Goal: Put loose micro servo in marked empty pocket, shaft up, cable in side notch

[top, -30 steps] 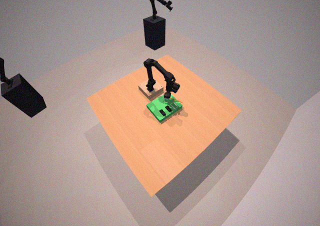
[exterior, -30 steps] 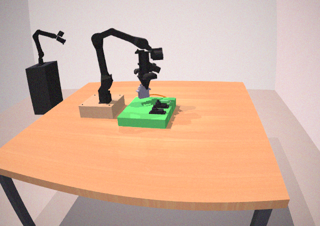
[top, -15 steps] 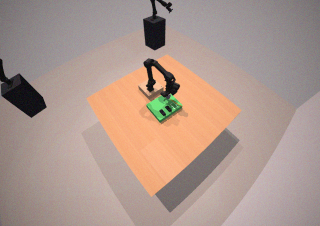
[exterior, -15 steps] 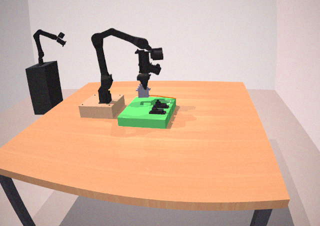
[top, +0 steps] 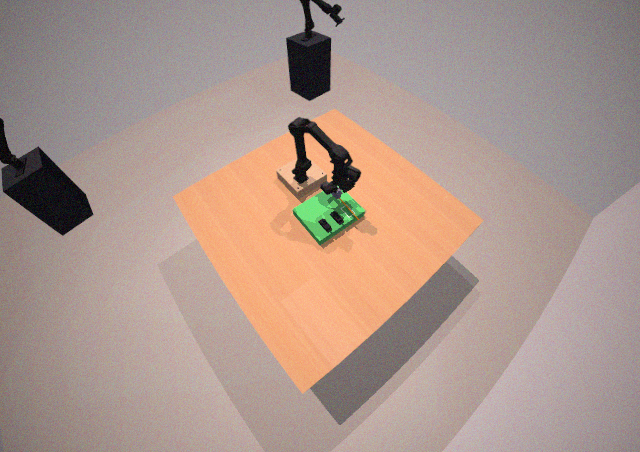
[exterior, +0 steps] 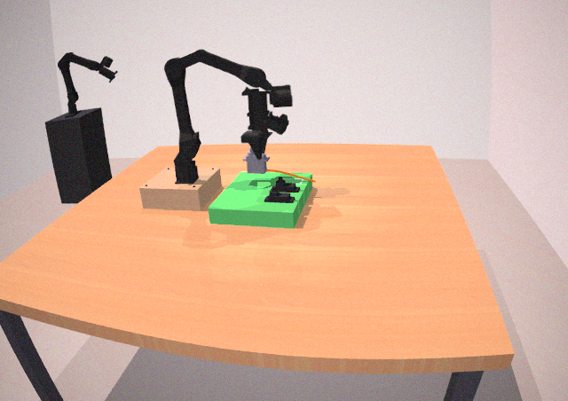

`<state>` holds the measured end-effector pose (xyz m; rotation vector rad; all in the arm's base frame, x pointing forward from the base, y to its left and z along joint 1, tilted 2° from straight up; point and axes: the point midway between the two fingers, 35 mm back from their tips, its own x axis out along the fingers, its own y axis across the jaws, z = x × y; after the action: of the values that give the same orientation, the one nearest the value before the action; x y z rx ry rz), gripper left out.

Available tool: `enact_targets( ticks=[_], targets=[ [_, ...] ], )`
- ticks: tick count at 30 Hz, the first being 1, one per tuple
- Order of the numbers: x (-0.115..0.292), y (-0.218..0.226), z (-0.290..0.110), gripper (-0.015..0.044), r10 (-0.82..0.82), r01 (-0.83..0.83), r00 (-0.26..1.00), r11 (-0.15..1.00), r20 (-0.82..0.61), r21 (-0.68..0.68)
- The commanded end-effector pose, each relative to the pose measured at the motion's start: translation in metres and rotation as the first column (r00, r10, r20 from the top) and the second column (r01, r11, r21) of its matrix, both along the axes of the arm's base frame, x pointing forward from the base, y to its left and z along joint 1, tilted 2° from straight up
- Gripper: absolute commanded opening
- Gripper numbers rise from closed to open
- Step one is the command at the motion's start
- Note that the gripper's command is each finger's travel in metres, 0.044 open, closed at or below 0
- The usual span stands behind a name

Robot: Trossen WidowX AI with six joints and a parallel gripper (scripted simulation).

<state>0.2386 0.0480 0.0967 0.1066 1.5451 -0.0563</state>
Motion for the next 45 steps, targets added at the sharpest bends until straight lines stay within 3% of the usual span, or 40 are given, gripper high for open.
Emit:
enact_targets(
  ticks=[1, 23, 45],
  targets=[
    [0.016, -0.002, 0.003, 0.0, -0.003, 0.003, 1.0, 1.0, 0.013, 0.0],
    [0.101, -0.012, 0.007, 0.0, -0.01, 0.01, 1.0, 1.0, 0.021, -0.001],
    [0.105, -0.011, -0.012, 0.0, -0.011, 0.011, 1.0, 1.0, 0.021, -0.001]
  ],
)
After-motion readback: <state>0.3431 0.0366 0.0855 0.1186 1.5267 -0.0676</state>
